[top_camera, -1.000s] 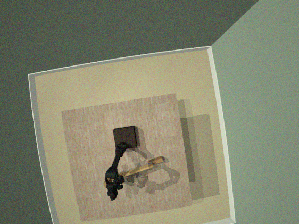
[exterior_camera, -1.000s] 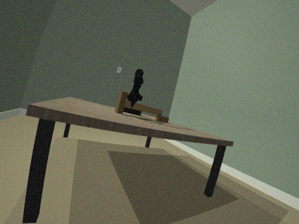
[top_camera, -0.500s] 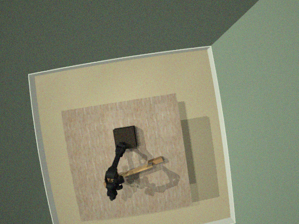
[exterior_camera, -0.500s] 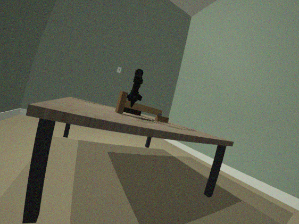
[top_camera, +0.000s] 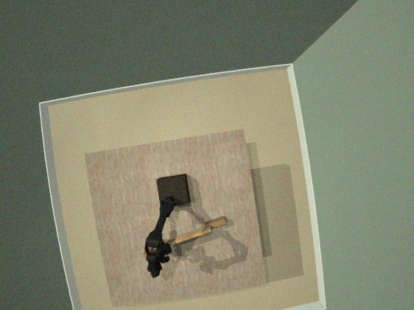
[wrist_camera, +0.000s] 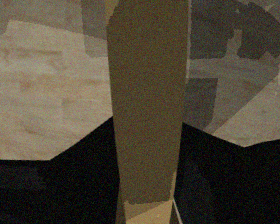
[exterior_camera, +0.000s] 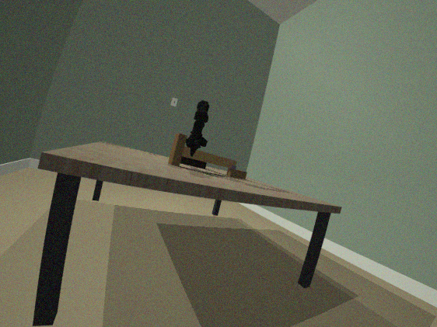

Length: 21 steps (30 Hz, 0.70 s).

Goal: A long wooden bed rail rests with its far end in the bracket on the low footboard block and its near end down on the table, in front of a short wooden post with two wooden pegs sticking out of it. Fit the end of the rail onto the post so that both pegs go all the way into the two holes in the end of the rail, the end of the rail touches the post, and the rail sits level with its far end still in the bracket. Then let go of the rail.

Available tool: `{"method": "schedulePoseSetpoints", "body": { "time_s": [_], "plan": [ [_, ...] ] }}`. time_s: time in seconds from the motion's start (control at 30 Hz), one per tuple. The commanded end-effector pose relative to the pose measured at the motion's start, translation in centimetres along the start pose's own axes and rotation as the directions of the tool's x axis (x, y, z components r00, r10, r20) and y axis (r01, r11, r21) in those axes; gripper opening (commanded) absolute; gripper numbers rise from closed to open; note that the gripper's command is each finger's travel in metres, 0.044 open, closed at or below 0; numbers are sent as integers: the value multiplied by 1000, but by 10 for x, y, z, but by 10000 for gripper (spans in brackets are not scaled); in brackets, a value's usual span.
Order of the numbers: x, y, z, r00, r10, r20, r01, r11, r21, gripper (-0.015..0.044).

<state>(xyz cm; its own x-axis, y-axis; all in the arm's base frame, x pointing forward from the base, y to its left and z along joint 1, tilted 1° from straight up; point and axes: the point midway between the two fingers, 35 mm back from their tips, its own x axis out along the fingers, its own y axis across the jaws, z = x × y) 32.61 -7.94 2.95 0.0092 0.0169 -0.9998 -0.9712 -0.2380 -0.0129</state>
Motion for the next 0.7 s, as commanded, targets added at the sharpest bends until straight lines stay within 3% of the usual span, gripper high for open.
{"method": "schedulePoseSetpoints", "body": {
  "time_s": [0.0, 0.47, 0.67],
  "plan": [
    [0, 0, 0, 1000, 0, -1, 0, 1000, 0, 79],
    [0, 0, 0, 1000, 0, -1, 0, 1000, 0, 440],
    [-2, 0, 2, 1000, 0, -1, 0, 1000, 0, 440]
  ]
}}
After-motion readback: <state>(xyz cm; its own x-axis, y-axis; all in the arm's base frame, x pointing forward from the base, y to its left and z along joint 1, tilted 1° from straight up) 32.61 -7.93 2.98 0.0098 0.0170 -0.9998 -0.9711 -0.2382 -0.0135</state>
